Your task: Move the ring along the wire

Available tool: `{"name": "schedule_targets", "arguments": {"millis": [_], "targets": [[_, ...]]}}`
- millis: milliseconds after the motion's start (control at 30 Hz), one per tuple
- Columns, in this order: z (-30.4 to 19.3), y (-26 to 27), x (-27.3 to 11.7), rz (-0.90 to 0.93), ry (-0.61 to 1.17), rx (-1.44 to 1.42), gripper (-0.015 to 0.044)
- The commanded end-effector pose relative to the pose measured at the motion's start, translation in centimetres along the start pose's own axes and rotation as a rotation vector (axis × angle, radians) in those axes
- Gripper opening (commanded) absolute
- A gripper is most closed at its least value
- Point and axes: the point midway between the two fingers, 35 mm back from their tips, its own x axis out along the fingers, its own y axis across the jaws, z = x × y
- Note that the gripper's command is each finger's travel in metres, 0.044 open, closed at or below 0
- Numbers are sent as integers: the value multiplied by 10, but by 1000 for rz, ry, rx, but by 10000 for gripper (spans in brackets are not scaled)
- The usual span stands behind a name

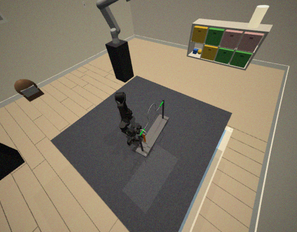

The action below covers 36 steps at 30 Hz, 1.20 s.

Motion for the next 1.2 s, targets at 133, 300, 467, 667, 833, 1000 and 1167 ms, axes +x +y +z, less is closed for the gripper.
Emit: {"name": "schedule_targets", "arguments": {"millis": [133,300,467,667,833,1000,1167], "targets": [[0,-1,12,-2,-1,3,160],[0,-1,20,-2,-2,3,160],[1,-1,28,-2,-3,3,160],[1,0,38,-2,-5,3,160],[1,1,46,-2,-7,4,160],[1,2,50,-2,-8,4,160],[1,2,50,-2,-8,4,160]]}}
